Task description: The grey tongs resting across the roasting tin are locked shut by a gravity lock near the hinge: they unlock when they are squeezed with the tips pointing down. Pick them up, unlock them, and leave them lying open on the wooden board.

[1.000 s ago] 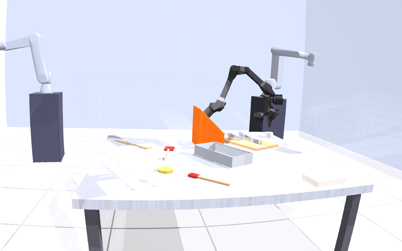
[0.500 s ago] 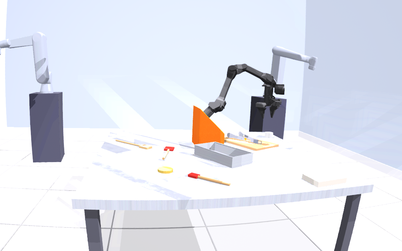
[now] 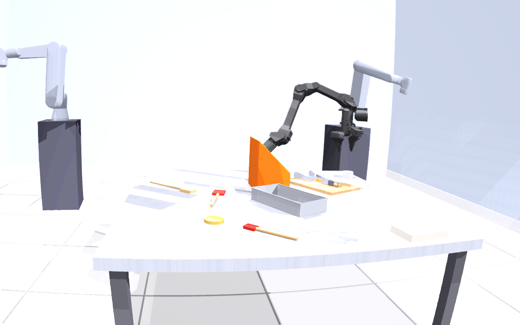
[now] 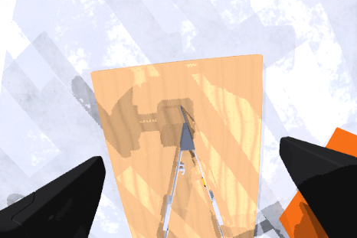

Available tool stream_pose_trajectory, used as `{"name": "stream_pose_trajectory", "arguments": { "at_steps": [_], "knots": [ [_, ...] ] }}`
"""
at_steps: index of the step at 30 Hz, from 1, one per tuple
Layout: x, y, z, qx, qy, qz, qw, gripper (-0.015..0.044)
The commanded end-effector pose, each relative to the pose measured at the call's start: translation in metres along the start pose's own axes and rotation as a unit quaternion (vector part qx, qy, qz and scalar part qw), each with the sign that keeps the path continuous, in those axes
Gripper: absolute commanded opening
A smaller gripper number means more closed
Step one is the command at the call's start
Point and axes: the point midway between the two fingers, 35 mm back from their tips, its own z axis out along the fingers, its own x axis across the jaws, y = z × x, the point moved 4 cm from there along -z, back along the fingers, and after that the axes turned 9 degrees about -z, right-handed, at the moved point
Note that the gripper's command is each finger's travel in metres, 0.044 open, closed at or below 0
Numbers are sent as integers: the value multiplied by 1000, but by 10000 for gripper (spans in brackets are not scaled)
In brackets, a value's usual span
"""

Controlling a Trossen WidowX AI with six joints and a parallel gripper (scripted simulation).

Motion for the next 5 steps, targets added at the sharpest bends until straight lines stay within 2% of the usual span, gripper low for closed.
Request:
{"name": "stream_pose_trajectory", "arguments": {
  "at_steps": [1, 5],
  "knots": [
    [0, 0, -1, 1, 2, -3, 1000, 440],
    [0, 0, -1, 1, 2, -3, 1000, 440]
  ]
}}
